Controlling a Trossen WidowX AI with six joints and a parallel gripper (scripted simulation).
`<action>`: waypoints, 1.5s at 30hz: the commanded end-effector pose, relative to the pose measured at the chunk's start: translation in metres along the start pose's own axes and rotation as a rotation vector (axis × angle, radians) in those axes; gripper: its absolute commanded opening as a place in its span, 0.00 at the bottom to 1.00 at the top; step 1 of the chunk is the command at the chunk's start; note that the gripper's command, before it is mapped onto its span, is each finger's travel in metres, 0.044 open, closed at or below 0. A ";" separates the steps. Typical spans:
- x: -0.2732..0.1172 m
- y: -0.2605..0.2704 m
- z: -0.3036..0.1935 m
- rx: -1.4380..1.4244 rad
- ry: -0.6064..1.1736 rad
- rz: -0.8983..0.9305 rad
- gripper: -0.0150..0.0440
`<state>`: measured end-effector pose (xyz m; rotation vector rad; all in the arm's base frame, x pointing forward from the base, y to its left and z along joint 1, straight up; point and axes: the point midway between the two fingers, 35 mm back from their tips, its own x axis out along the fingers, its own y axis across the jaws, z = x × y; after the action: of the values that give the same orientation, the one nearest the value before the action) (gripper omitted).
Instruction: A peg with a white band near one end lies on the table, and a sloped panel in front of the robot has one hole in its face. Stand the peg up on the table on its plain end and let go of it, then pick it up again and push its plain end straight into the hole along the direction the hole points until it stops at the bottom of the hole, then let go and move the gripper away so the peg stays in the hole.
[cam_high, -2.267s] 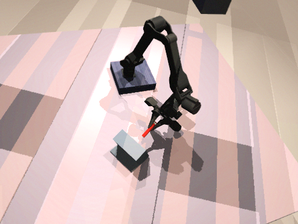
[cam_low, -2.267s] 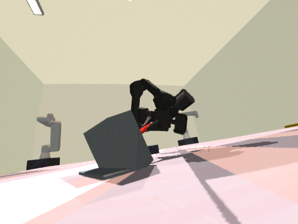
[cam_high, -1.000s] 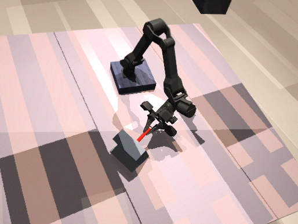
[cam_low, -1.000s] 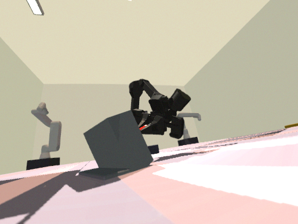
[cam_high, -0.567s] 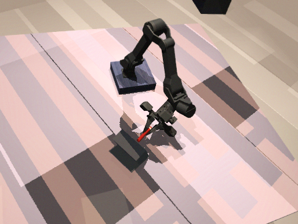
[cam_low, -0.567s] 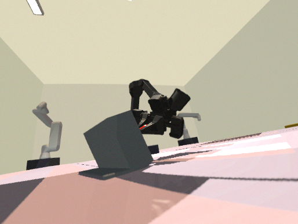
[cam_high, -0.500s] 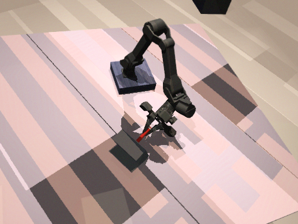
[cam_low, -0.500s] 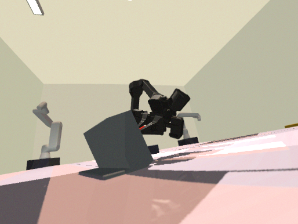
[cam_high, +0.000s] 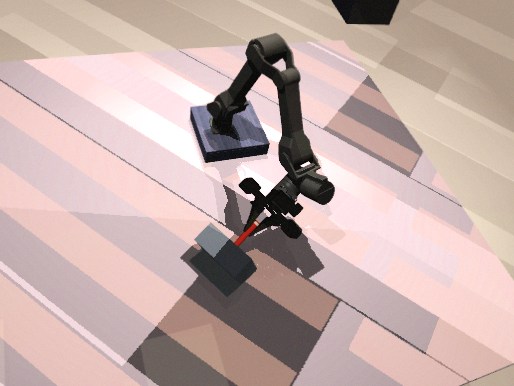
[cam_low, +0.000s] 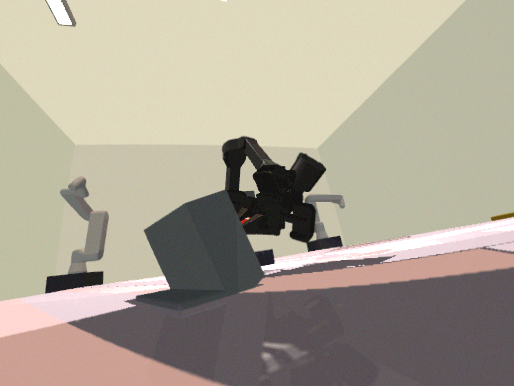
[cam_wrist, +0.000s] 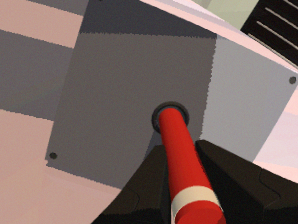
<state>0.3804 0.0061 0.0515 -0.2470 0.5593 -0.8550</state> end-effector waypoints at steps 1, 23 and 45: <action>0.003 0.000 -0.001 -0.004 0.003 0.002 0.25; 0.018 0.000 -0.001 -0.004 0.002 0.002 0.25; 0.025 0.000 0.000 0.000 0.000 -0.003 0.25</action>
<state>0.3928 -0.0132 0.0424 -0.2483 0.5594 -0.8579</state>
